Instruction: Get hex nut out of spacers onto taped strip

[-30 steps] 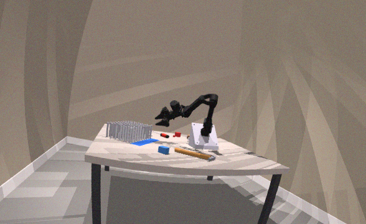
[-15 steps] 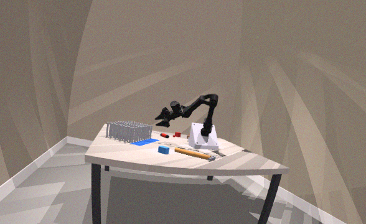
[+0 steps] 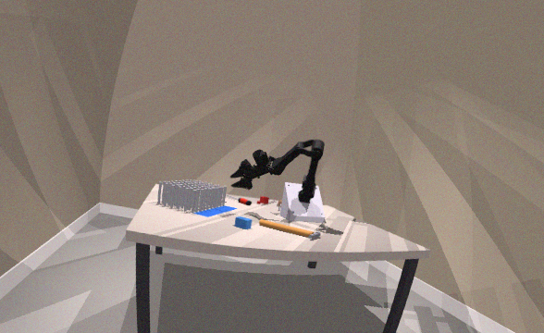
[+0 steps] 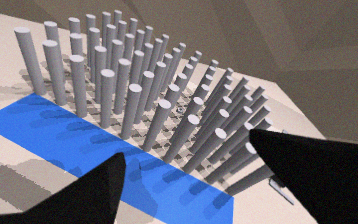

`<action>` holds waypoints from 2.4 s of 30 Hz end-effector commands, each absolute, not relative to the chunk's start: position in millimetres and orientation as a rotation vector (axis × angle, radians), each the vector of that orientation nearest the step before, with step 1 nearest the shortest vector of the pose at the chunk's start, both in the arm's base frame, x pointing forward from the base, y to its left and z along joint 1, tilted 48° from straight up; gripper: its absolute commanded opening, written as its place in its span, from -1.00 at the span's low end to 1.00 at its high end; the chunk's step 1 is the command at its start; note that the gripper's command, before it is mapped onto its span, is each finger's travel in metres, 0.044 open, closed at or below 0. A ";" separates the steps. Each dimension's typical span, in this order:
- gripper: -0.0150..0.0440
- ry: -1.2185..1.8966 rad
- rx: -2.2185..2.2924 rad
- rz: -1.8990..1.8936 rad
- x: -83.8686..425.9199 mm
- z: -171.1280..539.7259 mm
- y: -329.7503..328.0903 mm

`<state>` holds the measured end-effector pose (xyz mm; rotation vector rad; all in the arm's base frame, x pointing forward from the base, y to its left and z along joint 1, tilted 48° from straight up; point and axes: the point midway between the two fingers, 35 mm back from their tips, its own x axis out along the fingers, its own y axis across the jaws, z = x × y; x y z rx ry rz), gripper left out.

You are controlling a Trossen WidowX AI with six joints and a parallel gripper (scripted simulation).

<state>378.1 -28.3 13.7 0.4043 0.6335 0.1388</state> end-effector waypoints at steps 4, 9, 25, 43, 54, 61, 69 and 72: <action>1.00 0.770 0.196 0.055 377.2 -29.1 -94.8; 1.00 0.940 0.012 0.036 357.3 -72.6 -159.5; 1.00 1.333 -0.172 0.275 235.5 -167.7 -259.8; 1.00 1.275 -0.259 0.974 69.9 -243.0 -283.1; 1.00 0.896 -0.309 1.302 -10.8 -266.6 -251.4; 1.00 0.888 -0.311 1.305 -11.9 -266.9 -250.7; 1.00 0.895 -0.319 1.301 -9.9 -268.5 -252.1; 1.00 0.895 -0.319 1.301 -9.9 -268.5 -252.1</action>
